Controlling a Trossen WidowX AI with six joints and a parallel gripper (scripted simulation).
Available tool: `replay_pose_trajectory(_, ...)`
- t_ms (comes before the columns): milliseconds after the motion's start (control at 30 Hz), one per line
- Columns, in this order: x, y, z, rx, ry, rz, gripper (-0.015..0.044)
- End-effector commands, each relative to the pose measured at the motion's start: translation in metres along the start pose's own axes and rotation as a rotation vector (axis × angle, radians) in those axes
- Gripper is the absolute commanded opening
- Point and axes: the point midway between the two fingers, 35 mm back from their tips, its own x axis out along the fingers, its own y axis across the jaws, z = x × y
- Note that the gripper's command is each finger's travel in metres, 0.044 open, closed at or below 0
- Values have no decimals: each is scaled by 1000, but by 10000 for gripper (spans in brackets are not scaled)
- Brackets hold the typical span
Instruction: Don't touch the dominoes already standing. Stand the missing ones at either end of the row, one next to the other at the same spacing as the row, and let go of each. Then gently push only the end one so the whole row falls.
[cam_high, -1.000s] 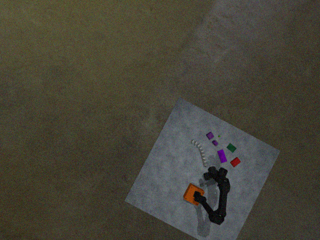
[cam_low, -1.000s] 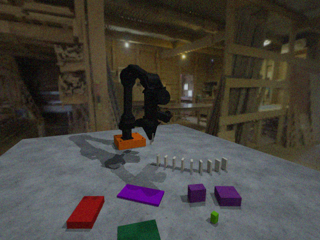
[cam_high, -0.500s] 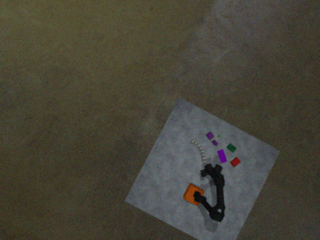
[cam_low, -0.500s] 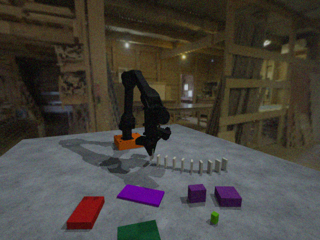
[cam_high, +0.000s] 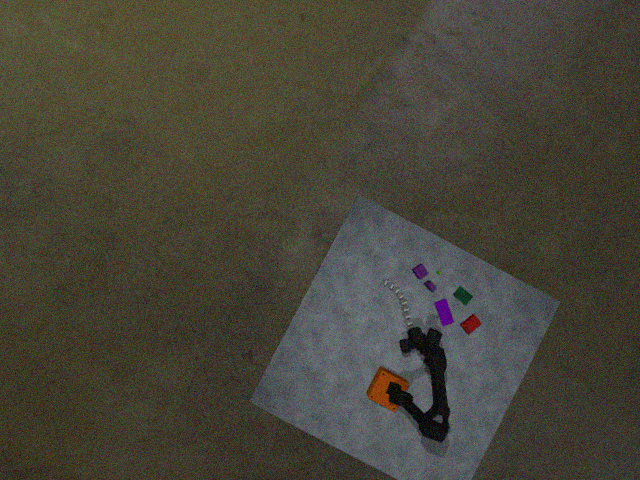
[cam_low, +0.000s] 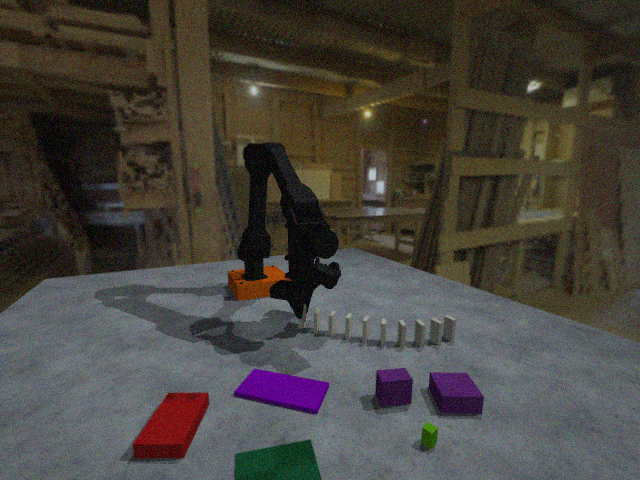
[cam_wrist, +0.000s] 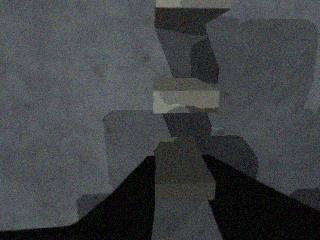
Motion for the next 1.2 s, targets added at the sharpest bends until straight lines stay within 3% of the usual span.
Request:
replay_pose_trajectory(0, 2, 0, -1, 5, 5, -1, 160)
replay_pose_trajectory(367, 2, 0, -1, 5, 5, -1, 440)
replay_pose_trajectory(500, -9, -2, 1, 5, 4, -1, 440)
replay_pose_trajectory(767, -128, 0, 1, 0, 1, 1, 440)
replay_pose_trajectory(933, -131, 0, 1, 0, 1, 1, 440)
replay_pose_trajectory(1000, -128, 0, -1, 70, 1, 1, 387)
replay_pose_trajectory(1167, -108, -1, -12, 578, 3, -1, 256)
